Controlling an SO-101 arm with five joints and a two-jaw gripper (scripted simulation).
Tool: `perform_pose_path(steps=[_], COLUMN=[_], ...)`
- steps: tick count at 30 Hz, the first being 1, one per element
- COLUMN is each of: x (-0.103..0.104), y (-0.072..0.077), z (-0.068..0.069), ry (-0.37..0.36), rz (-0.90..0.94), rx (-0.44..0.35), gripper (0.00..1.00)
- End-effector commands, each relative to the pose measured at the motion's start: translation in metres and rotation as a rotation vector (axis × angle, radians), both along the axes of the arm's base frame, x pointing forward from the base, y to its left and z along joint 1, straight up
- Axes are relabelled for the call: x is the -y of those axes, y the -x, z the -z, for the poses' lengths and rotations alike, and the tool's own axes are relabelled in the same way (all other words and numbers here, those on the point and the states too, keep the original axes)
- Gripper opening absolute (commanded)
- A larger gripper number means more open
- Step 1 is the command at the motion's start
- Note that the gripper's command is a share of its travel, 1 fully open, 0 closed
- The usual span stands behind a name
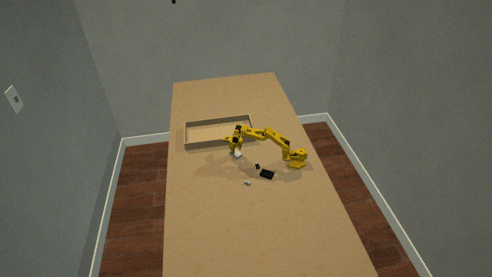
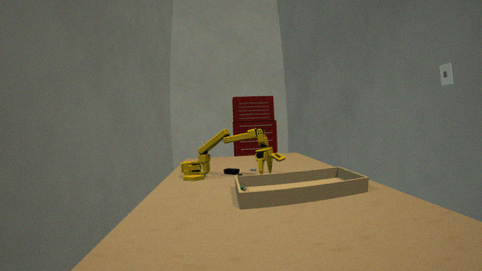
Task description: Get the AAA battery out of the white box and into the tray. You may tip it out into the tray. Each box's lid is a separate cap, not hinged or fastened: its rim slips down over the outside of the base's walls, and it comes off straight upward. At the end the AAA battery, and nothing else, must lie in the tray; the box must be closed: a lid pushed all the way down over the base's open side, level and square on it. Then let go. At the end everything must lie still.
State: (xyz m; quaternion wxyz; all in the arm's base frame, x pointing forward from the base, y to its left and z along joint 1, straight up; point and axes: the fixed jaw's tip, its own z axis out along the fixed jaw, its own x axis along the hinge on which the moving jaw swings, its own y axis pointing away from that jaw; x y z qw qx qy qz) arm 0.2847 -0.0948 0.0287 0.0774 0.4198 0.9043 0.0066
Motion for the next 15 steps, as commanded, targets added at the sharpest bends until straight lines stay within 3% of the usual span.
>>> perform_pose_path(steps=[1, 15], x=[0.0029, 0.0029], y=[-0.0080, -0.0097], z=[-0.0126, -0.0063], ry=[0.021, 0.019], rz=[0.011, 0.011], rx=[0.066, 0.064], gripper=[0.28, 0.28])
